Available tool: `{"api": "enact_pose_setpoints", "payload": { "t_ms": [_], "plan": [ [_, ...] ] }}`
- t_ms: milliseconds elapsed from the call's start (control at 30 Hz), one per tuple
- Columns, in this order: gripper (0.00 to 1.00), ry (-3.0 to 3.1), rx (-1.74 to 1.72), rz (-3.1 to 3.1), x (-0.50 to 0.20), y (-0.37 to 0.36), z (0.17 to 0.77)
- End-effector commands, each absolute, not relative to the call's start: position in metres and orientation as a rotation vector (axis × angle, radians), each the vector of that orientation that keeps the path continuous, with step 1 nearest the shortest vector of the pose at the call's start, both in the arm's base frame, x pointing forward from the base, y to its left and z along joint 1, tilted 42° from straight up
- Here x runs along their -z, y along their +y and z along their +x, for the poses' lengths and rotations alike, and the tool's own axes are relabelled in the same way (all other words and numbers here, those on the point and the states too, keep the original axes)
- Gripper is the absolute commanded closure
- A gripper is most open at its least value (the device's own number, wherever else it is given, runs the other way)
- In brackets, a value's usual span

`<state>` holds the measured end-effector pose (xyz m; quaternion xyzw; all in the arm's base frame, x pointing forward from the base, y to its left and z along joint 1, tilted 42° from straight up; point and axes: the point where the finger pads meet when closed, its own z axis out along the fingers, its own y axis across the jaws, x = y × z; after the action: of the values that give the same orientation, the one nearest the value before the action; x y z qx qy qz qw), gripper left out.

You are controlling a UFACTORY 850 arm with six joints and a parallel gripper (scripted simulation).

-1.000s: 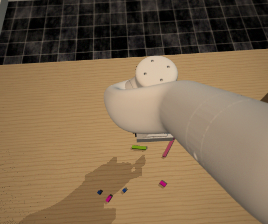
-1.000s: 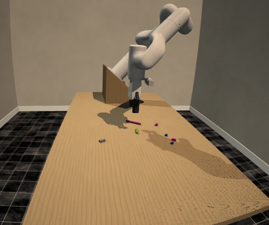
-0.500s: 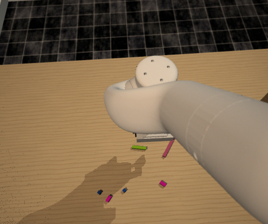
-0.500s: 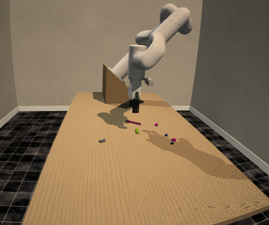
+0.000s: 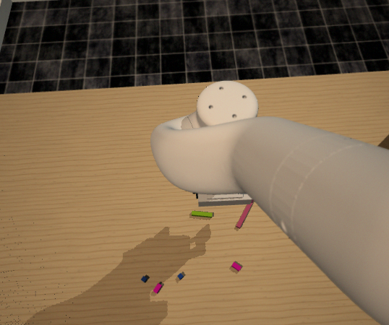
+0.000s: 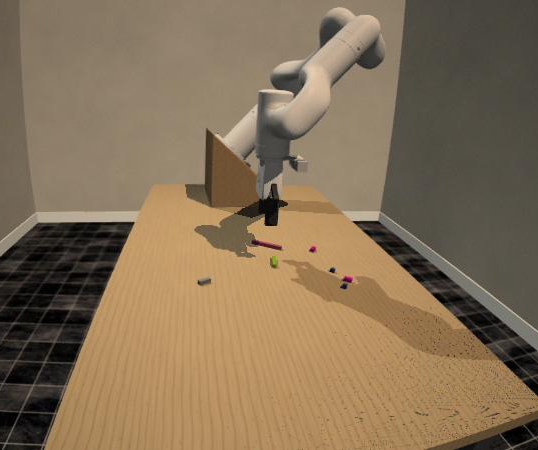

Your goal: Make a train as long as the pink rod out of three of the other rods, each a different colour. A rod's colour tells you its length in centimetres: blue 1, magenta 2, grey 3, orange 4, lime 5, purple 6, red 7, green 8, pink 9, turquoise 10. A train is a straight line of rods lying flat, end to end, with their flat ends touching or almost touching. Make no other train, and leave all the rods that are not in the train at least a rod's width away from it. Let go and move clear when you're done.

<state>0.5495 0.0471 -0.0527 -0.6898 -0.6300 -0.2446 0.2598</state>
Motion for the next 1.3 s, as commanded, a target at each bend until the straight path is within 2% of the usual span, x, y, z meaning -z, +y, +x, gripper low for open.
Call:
{"api": "enact_pose_setpoints", "payload": {
  "t_ms": [0,700,1267],
  "plan": [
    [0.0,-1.707,0.664,-1.87,0.0522,0.0465,0.5503],
    [0.0,-1.736,0.675,-1.849,0.0527,0.0464,0.5507],
    [0.0,-2.15,0.831,-1.488,0.0604,0.0455,0.556]
  ]
}}
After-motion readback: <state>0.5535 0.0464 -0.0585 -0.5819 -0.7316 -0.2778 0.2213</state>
